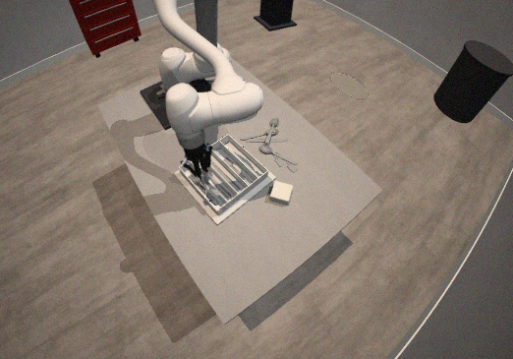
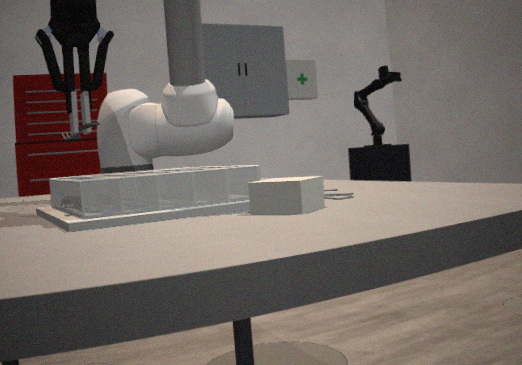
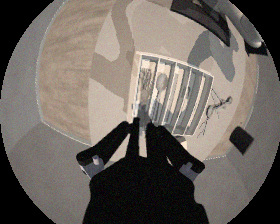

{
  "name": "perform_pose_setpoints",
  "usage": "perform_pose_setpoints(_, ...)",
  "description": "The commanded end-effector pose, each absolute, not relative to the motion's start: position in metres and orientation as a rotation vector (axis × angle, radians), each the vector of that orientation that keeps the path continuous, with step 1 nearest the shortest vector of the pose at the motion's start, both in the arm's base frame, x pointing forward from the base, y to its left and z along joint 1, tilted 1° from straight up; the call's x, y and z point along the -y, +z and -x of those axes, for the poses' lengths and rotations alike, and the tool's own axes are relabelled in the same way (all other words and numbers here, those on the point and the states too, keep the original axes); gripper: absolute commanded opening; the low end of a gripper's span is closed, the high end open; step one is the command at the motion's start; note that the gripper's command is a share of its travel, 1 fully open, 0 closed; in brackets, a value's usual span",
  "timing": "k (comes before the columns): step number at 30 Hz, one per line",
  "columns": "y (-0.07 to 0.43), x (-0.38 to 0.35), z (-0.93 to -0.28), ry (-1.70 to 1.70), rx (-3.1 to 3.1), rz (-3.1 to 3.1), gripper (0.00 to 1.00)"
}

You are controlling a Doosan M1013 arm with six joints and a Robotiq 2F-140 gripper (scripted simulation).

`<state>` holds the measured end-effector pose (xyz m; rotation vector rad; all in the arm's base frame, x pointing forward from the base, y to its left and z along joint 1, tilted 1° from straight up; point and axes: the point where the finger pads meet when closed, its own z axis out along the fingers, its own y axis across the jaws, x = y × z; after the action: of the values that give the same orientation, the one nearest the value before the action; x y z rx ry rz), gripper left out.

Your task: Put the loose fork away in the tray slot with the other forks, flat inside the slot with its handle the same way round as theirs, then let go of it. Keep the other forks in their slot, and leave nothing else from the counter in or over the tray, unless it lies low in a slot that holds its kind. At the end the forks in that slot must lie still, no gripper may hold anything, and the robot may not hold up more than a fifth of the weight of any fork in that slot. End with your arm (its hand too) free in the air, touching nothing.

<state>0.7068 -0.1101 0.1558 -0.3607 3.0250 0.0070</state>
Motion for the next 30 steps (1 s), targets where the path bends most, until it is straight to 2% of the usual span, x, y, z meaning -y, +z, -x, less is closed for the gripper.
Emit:
perform_pose_setpoints(1, 0.154, 0.110, -0.707, 0.007, -3.025, 0.361, 0.03)
perform_pose_setpoints(30, 0.084, 0.110, -0.707, 0.007, -3.025, 0.361, 0.03)
